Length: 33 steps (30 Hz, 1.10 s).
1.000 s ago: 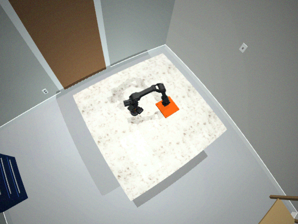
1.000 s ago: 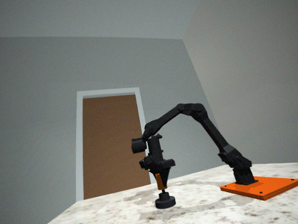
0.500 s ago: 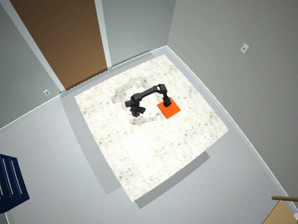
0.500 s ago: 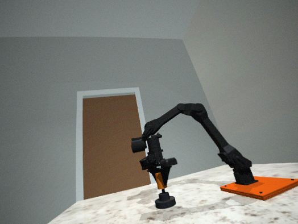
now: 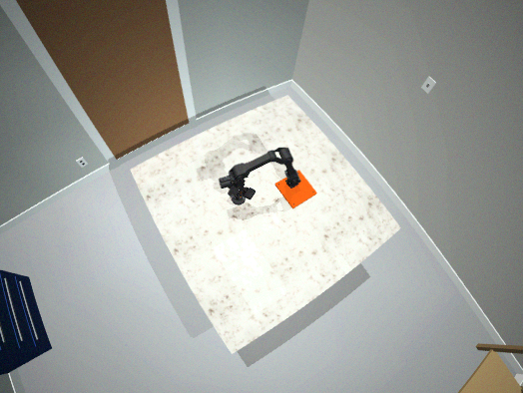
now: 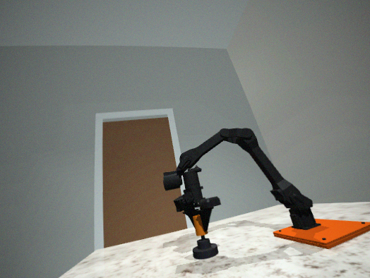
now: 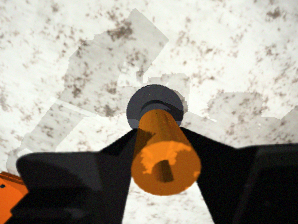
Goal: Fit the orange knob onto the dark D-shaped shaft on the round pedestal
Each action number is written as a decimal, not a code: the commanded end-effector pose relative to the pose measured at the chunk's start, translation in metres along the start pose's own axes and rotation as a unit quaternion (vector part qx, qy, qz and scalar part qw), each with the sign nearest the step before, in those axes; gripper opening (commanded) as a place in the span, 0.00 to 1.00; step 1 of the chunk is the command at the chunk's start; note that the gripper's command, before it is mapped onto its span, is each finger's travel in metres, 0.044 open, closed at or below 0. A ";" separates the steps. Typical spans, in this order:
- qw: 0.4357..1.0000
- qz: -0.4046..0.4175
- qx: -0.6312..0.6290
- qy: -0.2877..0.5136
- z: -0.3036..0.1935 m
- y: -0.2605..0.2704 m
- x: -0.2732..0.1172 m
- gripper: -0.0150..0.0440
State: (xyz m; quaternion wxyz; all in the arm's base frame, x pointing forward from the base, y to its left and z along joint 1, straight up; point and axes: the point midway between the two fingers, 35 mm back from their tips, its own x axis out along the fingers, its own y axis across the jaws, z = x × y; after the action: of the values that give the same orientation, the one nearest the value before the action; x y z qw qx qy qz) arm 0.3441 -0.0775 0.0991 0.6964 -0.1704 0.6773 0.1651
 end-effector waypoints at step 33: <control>0.994 -0.002 -0.107 0.000 0.001 -0.001 0.001 0.25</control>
State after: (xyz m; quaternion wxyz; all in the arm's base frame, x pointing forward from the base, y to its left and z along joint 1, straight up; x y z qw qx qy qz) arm 0.3450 -0.0780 0.0985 0.6751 -0.2424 0.6561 0.2346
